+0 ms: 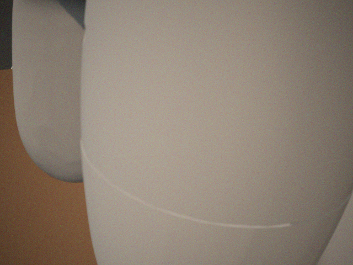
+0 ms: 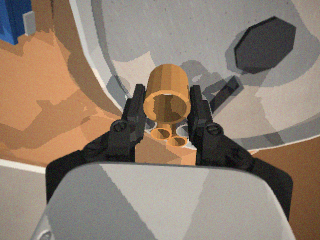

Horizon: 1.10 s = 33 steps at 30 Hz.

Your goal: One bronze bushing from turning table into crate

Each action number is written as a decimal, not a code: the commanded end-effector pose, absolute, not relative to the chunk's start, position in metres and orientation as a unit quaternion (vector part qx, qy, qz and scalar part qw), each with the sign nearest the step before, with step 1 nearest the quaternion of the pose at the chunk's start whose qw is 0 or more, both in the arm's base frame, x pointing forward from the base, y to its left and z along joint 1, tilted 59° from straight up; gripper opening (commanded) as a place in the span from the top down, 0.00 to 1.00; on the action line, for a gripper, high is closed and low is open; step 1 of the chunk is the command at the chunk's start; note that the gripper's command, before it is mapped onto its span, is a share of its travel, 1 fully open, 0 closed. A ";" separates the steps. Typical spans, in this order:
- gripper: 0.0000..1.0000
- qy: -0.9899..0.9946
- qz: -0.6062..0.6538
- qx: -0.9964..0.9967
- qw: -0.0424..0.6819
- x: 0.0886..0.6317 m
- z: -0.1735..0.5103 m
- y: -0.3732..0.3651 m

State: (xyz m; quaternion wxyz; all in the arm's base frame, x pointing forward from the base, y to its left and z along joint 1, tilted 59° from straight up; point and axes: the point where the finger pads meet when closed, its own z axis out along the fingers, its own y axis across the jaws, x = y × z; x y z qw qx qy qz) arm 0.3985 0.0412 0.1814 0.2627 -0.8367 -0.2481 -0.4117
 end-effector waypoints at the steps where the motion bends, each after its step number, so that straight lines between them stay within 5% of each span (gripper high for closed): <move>1: 1.00 -0.247 -0.413 -0.837 0.262 0.398 0.183 0.041; 33: 1.00 -0.247 -0.413 -0.837 0.262 0.337 0.308 0.197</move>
